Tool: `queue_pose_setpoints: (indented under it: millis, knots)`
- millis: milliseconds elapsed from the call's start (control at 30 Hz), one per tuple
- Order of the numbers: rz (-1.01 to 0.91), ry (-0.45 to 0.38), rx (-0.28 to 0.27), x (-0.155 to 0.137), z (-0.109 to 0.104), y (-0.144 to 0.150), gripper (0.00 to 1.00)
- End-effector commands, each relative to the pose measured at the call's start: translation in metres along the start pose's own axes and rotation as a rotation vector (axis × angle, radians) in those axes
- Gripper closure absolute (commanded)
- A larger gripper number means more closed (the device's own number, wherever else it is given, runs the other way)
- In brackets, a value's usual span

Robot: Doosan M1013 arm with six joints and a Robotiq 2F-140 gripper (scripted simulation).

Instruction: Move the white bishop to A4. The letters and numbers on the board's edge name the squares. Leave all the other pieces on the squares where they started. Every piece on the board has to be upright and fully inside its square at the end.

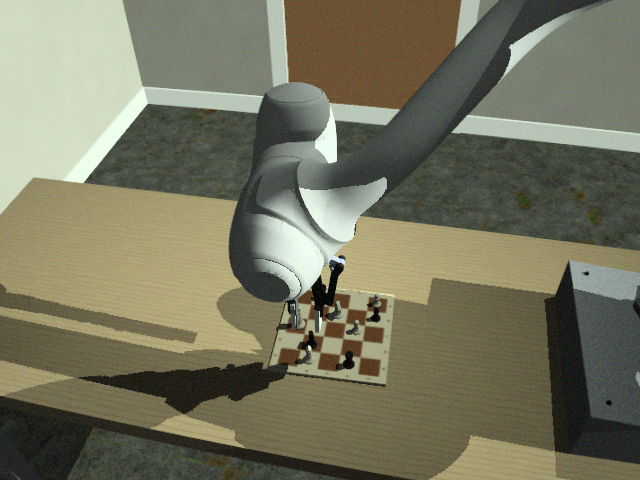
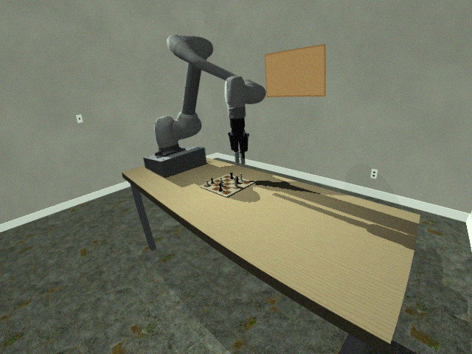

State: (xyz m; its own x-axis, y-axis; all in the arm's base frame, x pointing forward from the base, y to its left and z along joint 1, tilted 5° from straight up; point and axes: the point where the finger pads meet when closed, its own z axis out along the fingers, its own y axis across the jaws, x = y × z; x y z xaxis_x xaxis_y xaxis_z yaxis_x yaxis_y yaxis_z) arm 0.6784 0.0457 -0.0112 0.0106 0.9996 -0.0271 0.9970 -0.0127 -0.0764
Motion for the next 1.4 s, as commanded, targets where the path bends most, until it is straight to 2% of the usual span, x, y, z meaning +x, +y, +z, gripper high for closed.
queue_pose_setpoints:
  millis: [0, 33, 67, 867, 1067, 1367]
  knots:
    - [0.0, 0.0, 0.0, 0.0, -0.002, 0.0, 0.78]
    - [0.0, 0.0, 0.0, 0.0, -0.002, 0.0, 0.78]
    - [0.0, 0.0, 0.0, 0.0, -0.002, 0.0, 0.0]
    - [0.0, 0.0, 0.0, 0.0, -0.004, 0.0, 0.0]
    - [0.0, 0.0, 0.0, 0.0, -0.011, 0.0, 0.0]
    - [0.0, 0.0, 0.0, 0.0, -0.04, 0.0, 0.0]
